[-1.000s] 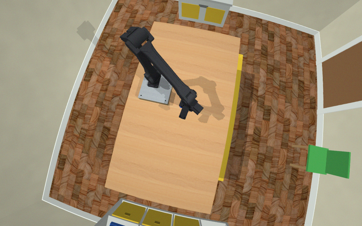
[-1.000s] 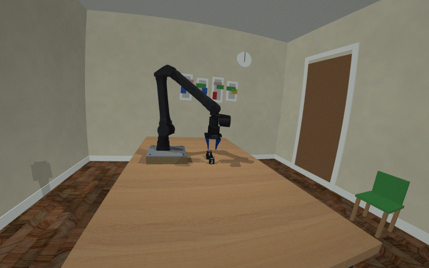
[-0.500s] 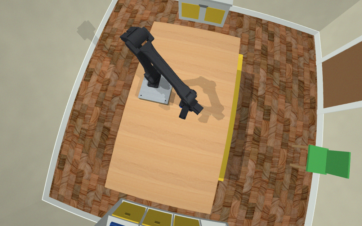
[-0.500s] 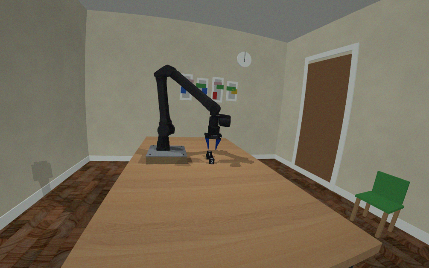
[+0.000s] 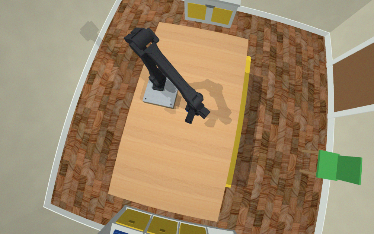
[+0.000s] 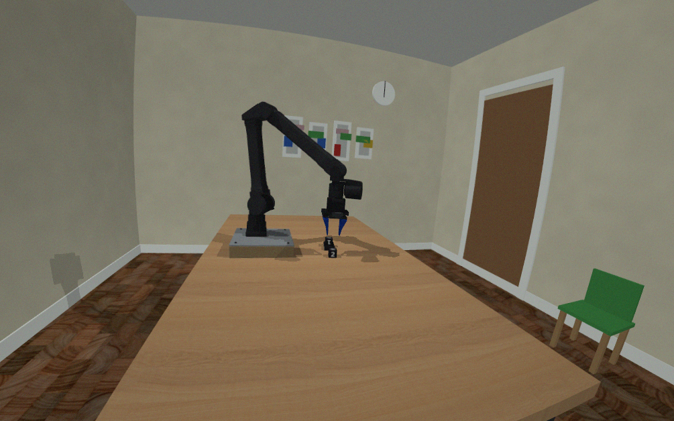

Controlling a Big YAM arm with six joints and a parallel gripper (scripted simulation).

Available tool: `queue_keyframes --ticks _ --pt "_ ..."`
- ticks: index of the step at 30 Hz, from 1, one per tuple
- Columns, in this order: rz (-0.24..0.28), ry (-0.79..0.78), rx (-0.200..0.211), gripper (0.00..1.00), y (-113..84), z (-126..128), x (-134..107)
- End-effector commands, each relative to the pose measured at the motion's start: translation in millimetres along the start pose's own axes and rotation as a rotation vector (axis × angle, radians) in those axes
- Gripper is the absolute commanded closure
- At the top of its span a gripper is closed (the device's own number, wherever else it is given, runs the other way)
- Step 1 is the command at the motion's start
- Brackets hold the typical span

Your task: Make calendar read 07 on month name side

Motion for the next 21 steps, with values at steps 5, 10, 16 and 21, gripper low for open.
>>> queue_keyframes --ticks 5,10,16,21 --pt "-0.010 0.004 0.043 0.53 -7.4 21.5 1.4" --pt "-0.006 0.003 0.009 0.53 8.1 5.9 -0.9" --pt "-0.006 0.002 0.009 0.53 16.0 5.9 -1.6" --pt "-0.011 0.002 0.057 0.53 5.5 28.8 0.9"
Point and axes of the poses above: the point where the finger pads meet when closed, its own y axis out along the fingers, its own z axis across the jaws, x = y × z, the point moved 1 cm from there along -y, back along the fingers, and after that the axes turned 14 degrees about y, right-handed, at the moved point
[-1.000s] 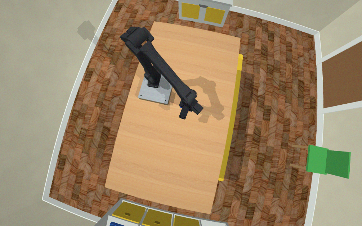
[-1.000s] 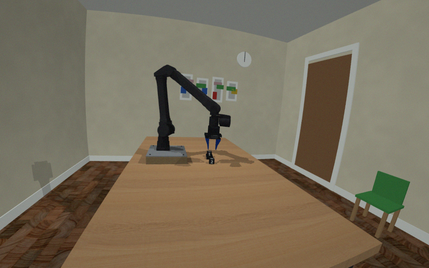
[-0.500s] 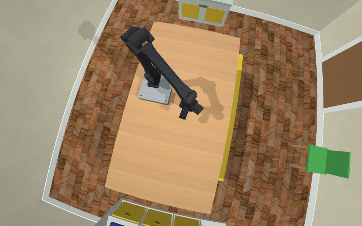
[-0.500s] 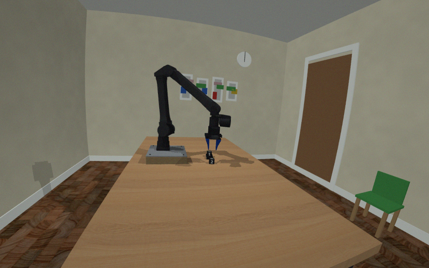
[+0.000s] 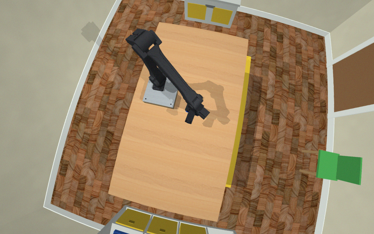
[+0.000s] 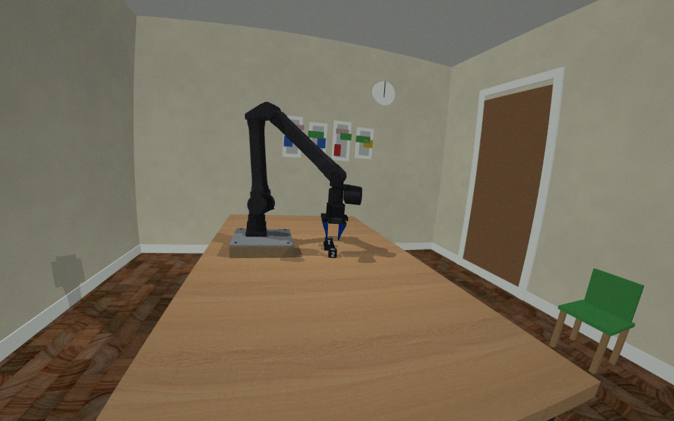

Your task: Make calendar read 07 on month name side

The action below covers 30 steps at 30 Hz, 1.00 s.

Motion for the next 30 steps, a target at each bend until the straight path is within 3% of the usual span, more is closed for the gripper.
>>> queue_keyframes --ticks 1,4,16,17,20,30 --pt "-0.010 0.000 0.053 0.53 -9.2 24.3 0.3" --pt "-0.006 0.001 0.016 0.53 7.0 7.2 -1.6" --pt "-0.007 0.002 0.024 0.53 20.0 11.1 -1.2" --pt "-0.010 0.000 0.051 0.53 12.6 19.3 -0.5" --pt "-0.006 0.000 0.016 0.53 26.7 7.2 -2.1" --pt "-0.008 0.000 0.031 0.53 27.0 13.2 -1.5"
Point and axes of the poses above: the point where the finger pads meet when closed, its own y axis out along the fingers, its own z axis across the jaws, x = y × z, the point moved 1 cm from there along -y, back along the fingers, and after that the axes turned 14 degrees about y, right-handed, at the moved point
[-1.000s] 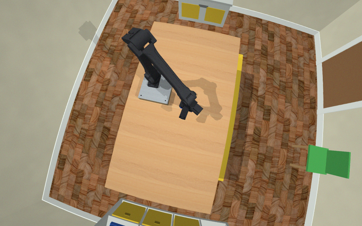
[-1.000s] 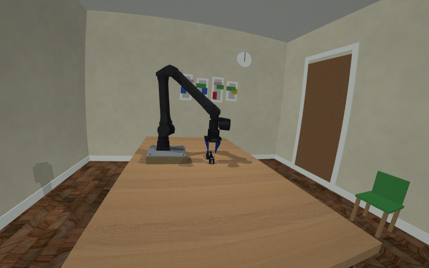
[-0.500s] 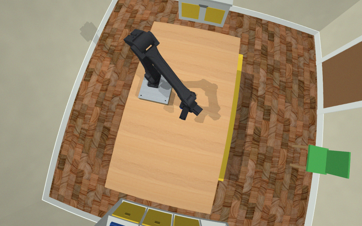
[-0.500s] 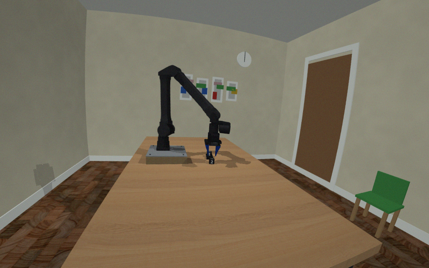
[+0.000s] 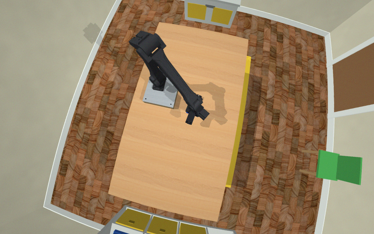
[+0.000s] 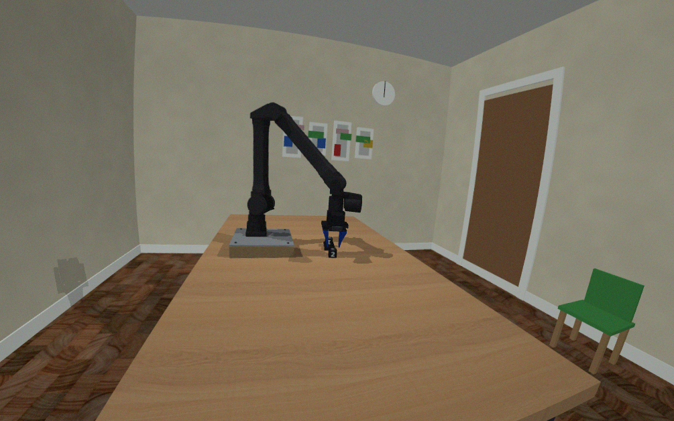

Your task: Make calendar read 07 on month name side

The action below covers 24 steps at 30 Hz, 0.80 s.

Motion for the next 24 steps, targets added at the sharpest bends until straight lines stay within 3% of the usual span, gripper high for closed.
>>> queue_keyframes --ticks 1,5,24 --pt "-0.007 0.001 0.020 0.53 -1.5 8.4 -1.2" --pt "-0.005 0.001 0.006 0.53 -0.1 4.9 -1.5" --pt "-0.006 0.001 0.009 0.53 -1.1 5.2 -1.4"
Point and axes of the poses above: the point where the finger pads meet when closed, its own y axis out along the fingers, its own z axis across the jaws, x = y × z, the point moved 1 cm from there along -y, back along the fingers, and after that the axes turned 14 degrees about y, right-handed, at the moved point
